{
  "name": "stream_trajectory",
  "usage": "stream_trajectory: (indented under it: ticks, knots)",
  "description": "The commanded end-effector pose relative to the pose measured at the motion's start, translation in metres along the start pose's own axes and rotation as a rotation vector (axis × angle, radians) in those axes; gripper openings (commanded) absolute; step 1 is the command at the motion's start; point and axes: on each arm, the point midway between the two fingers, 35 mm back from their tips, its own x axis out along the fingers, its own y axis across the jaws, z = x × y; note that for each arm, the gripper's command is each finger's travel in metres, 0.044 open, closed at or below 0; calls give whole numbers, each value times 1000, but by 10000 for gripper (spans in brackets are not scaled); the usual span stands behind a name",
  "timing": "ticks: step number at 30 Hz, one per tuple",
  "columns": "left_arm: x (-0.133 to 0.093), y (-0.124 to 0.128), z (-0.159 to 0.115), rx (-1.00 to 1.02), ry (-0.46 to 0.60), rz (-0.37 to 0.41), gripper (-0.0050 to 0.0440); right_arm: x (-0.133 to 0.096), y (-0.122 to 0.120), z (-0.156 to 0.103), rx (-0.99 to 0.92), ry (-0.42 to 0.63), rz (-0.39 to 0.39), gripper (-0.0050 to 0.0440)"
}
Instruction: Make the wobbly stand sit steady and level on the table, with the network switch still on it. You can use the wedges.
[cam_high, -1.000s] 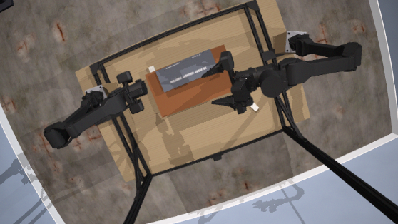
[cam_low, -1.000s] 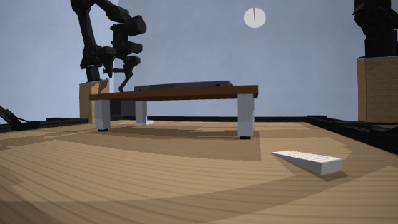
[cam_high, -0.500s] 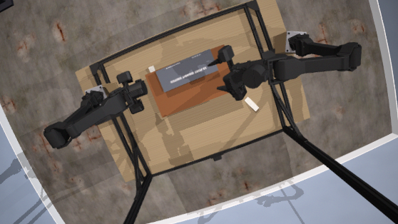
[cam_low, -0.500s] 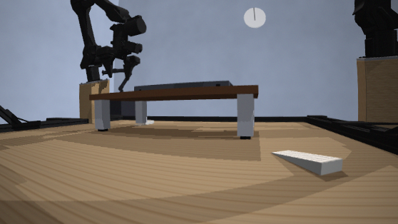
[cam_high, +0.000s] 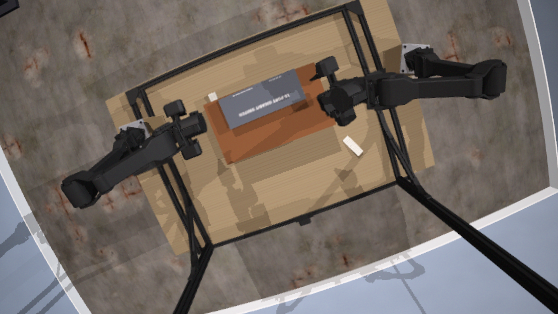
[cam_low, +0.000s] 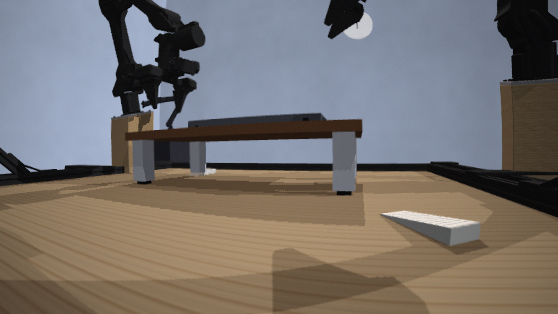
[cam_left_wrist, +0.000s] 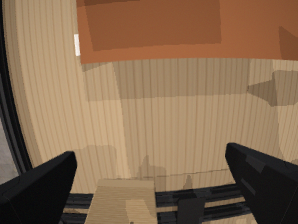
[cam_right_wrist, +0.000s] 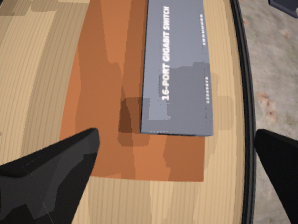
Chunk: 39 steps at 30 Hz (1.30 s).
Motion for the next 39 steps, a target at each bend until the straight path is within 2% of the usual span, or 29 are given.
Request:
stream_trajectory:
  ticks: [1,5,12,22,39]
  knots:
    - [0,0,0,0,0,0,440,12,6,-48,18,143,34,440]
    - [0,0,0,0,0,0,440,16,13,-99,45,303,72,440]
    - [0,0,0,0,0,0,440,16,13,-102,49,316,69,440]
    - [0,0,0,0,0,0,440,6,31,-190,103,597,145,440]
    - [0,0,0,0,0,0,440,7,29,-186,101,585,135,440]
